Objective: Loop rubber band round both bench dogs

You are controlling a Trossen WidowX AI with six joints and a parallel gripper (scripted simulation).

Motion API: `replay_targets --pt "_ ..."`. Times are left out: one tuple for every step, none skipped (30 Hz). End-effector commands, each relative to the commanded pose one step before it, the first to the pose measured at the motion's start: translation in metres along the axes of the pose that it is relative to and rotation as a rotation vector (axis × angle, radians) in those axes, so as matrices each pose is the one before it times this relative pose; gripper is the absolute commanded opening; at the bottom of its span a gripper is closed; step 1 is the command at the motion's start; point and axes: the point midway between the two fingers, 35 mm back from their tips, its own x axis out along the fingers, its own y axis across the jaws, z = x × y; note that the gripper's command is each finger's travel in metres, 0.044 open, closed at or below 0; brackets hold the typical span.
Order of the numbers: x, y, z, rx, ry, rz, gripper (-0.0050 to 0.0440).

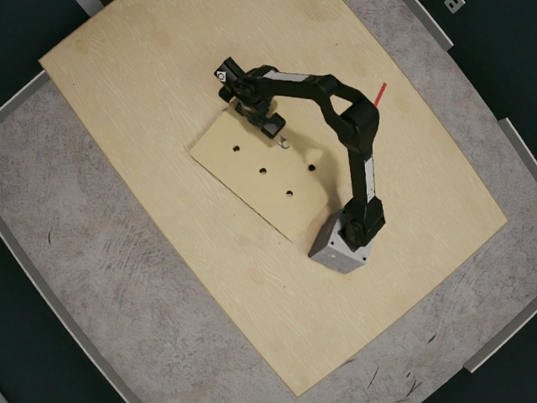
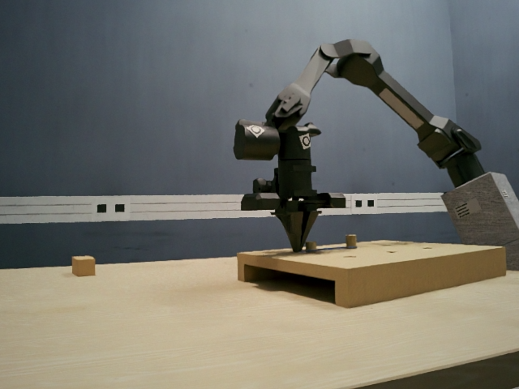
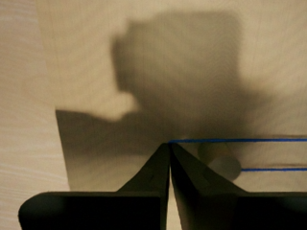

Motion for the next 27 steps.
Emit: replay_targets --pt "-0.00923 0.00629 0.00361 0.0101 -0.00340 0.02952 -0.0050" --pt "0.00000 0.00000 0.00000 0.0000 0.00000 0.00000 -0.0050" --pt "0.00000 0.00000 0.00000 0.0000 0.00000 0.00000 -0.0050" --pt "0.00000 0.00000 0.00000 0.0000 0.00000 0.00000 -0.0050" --pt "0.00000 0.00000 0.00000 0.0000 0.00000 0.00000 -0.0050" --pt "0.00049 0.00006 -0.00021 0.0002 0.00043 0.00050 -0.0050" --pt "0.00058 -0.00023 -0.00012 -0.0003 0.00013 -0.00086 -0.0050" --pt "0.00062 -0.00016 -0.00003 -0.0002 0.00006 -0.00046 -0.0050" --pt "0.00065 -0.00010 0.00003 -0.0001 0.00000 -0.00015 -0.0050" --pt "0.00065 -0.00010 0.00003 -0.0001 0.00000 -0.00014 -0.0050" --pt "0.00065 -0.00011 0.00004 -0.0001 0.00000 -0.00014 -0.0050" --pt "0.00065 -0.00011 0.00004 -0.0001 0.00000 -0.00014 -0.0050" --pt "0.00065 -0.00011 0.00004 -0.0001 0.00000 -0.00014 -0.0050" --pt "0.00065 -0.00011 0.00004 -0.0001 0.00001 -0.00015 -0.0050" --pt "0.00062 -0.00018 -0.00001 -0.0002 0.00006 -0.00048 -0.0050" --pt "0.00058 -0.00027 -0.00006 -0.0004 0.00015 -0.00093 -0.0050" --pt "0.00053 -0.00036 -0.00012 -0.0006 0.00023 -0.00137 -0.0050" --pt "0.00051 -0.00040 -0.00015 -0.0007 0.00027 -0.00160 -0.0050" --pt "0.00051 -0.00040 -0.00015 -0.0007 0.00027 -0.00160 -0.0050" --pt "0.00000 0.00000 0.00000 0.0000 0.00000 0.00000 -0.0050" --pt "0.00000 0.00000 0.00000 0.0000 0.00000 0.00000 -0.0050" --pt "0.00057 -0.00030 -0.00020 -0.0009 0.00031 -0.00153 -0.0050" --pt "0.00058 -0.00026 -0.00021 -0.0009 0.00031 -0.00150 -0.0050" --pt "0.00053 -0.00015 -0.00018 -0.0008 0.00025 -0.00124 -0.0050" --pt "0.00058 -0.00024 -0.00022 -0.0007 0.00027 -0.00148 -0.0050" --pt "-0.00206 0.00092 0.00065 0.0022 -0.00107 0.00443 -0.0050" --pt "-0.00206 0.00091 0.00065 0.0022 -0.00106 0.00443 -0.0050"
